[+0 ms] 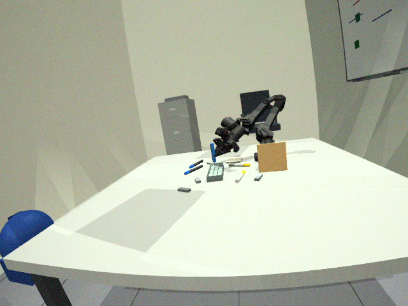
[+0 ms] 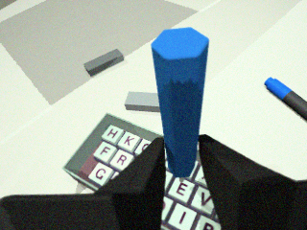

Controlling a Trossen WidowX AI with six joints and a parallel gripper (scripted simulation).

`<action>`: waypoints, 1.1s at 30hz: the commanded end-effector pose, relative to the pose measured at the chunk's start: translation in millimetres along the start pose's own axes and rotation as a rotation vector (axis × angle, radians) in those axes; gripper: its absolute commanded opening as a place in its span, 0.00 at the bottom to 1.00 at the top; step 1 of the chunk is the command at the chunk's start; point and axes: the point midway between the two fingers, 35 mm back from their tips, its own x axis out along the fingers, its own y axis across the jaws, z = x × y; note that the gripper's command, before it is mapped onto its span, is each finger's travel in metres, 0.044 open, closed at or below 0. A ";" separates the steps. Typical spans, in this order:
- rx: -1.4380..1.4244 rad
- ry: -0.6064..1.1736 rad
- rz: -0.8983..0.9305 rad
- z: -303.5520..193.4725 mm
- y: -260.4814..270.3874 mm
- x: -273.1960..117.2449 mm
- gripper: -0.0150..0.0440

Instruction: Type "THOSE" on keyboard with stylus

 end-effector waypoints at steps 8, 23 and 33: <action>-0.005 -0.001 0.005 -5.4 1.6 3.8 0.39; -0.005 -0.001 0.006 -11.1 1.6 7.7 0.39; -0.005 -0.001 0.006 -14.4 1.6 9.6 0.39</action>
